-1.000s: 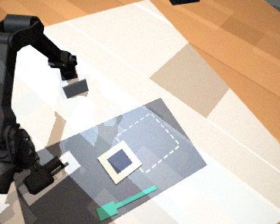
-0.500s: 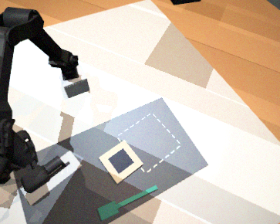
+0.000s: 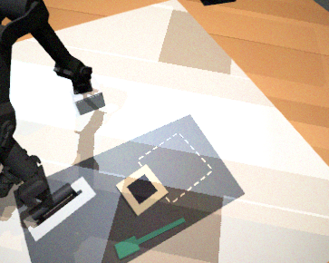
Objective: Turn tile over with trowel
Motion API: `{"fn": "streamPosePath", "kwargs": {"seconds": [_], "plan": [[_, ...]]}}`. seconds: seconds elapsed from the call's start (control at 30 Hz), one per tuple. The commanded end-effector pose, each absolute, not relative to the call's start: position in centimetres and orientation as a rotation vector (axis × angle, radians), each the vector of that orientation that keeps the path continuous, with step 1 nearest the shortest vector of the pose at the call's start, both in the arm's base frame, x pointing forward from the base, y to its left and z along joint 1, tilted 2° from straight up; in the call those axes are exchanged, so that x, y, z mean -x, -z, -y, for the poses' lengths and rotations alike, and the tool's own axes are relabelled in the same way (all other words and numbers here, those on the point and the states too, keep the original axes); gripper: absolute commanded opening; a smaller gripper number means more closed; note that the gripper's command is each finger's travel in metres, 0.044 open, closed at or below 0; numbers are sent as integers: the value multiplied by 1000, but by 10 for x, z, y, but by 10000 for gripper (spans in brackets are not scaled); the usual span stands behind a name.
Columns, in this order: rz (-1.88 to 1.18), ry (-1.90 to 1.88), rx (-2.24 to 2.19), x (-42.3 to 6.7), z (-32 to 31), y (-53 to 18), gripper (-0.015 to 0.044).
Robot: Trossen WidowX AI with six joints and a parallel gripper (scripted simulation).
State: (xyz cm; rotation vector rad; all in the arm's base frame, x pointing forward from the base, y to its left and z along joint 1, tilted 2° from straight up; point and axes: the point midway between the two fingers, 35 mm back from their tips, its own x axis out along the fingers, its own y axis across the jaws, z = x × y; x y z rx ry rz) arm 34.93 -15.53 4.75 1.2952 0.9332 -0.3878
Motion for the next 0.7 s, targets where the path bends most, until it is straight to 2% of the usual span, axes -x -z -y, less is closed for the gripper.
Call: {"fn": "streamPosePath", "kwargs": {"seconds": [0.0, 0.3, 0.67], "plan": [[-846, 265, -1316, -334, 150, -44, 300], [-789, 195, -1319, -324, 146, -44, 300], [-790, 196, -1318, -336, 143, -35, 300]]}}
